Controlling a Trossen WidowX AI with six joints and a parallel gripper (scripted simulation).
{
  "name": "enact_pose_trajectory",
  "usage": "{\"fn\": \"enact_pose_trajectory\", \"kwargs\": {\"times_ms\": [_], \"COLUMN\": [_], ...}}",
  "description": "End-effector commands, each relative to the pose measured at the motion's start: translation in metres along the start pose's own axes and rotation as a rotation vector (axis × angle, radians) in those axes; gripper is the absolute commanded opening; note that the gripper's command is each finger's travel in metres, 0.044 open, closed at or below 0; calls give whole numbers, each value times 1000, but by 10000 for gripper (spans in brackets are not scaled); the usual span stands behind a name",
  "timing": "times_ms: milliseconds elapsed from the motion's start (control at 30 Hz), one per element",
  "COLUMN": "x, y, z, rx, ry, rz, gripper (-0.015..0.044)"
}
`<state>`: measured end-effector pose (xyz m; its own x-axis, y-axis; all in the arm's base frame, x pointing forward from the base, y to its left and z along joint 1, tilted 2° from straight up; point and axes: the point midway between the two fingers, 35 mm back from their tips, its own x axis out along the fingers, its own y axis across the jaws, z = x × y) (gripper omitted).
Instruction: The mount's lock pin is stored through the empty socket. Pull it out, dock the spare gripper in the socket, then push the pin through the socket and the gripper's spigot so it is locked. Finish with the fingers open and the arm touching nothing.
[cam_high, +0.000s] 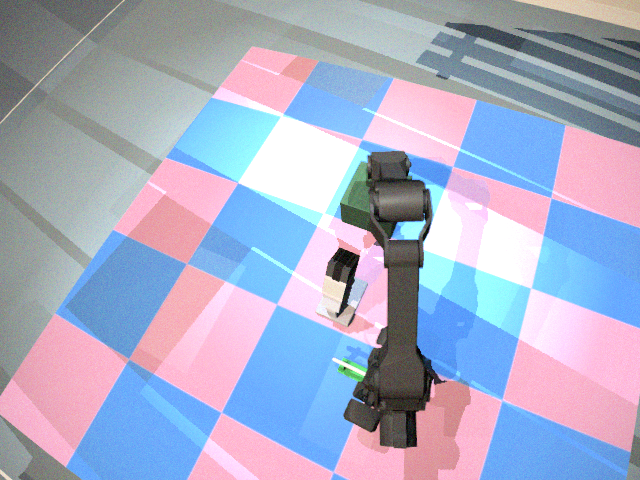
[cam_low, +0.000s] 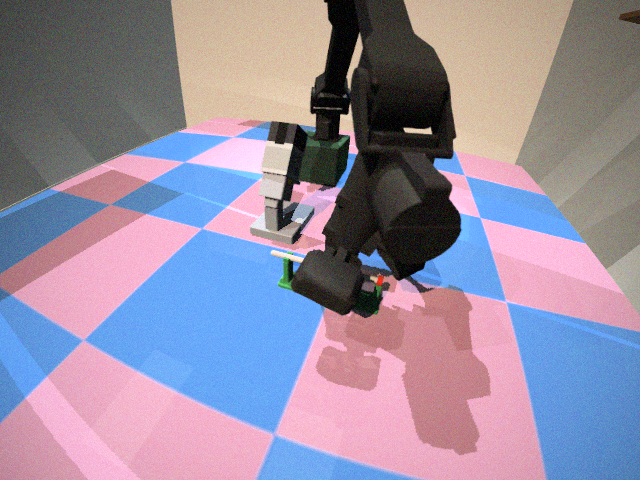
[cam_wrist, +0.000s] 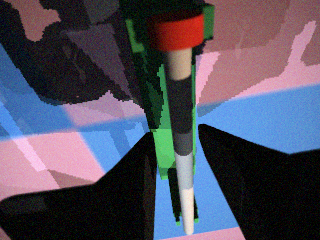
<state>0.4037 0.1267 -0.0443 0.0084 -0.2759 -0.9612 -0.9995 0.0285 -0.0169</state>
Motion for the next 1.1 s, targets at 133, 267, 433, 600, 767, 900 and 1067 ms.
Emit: {"fn": "enact_pose_trajectory", "kwargs": {"times_ms": [133, 267, 433, 600, 767, 900, 1067], "x": [1, 1, -1, -18, -39, -56, -67], "y": [0, 0, 0, -1, -1, -1, 0], "z": [0, 0, 0, -4, -10, -15, -18], "rx": [-4, -4, -4, -4, -4, -4, -4], "ry": [-2, -2, -2, -2, -2, -2, -2], "rz": [1, 1, 1, 1, 1, 1, 1], "gripper": [0, 0, 0, 0, 0, 0, 0]}}
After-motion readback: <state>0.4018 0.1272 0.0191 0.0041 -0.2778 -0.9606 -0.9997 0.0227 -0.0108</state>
